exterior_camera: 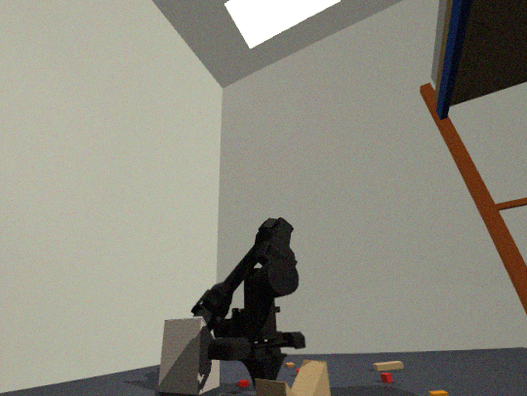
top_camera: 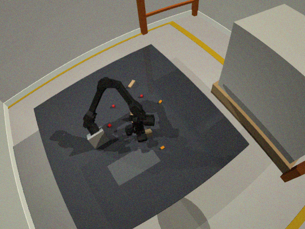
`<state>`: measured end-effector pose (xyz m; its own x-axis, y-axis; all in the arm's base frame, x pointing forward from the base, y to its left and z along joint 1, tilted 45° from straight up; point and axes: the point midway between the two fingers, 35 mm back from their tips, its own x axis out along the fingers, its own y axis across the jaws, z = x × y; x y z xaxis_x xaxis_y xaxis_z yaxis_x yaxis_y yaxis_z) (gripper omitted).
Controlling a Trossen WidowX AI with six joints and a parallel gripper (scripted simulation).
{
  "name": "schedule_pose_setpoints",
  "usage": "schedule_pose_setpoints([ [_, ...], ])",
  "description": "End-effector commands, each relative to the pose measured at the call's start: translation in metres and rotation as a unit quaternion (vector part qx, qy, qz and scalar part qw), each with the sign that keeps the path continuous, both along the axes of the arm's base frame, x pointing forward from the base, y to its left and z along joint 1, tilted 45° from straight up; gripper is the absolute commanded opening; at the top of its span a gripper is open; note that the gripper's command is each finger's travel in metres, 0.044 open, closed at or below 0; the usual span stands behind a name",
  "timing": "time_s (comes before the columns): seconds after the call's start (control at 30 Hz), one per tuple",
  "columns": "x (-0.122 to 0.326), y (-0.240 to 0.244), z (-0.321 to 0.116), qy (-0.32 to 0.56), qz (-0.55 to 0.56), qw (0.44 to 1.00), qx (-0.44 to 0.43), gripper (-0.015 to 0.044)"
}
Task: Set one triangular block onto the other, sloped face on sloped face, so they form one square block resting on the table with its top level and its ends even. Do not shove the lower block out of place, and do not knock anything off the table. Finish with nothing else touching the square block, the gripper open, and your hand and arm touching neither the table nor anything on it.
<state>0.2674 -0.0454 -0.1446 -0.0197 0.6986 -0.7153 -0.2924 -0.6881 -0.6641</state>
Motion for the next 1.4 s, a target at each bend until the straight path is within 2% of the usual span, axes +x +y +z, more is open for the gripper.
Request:
schedule_pose_setpoints([
  [0.0,0.010,-0.001,-0.002,0.000,-0.001,1.000,0.002,0.0000],
  [0.43,0.042,-0.010,-0.007,-0.001,-0.001,1.000,0.001,0.0000],
  [0.63,0.037,-0.063,0.048,0.000,-0.001,1.000,-0.002,0.0000],
  [0.73,0.036,-0.065,0.050,0.000,0.000,1.000,-0.002,0.0000],
  [1.0,0.041,-0.071,0.047,-0.027,0.009,1.000,0.000,0.0210],
  [1.13,0.050,-0.081,0.040,-0.142,0.116,0.983,0.033,0.0315],
  [1.27,0.057,-0.091,0.032,-0.267,0.216,0.937,0.062,0.0420],
  [1.3,0.058,-0.094,0.029,-0.299,0.240,0.921,0.068,0.0440],
  [1.37,0.060,-0.098,0.024,-0.361,0.285,0.885,0.077,0.0440],
])
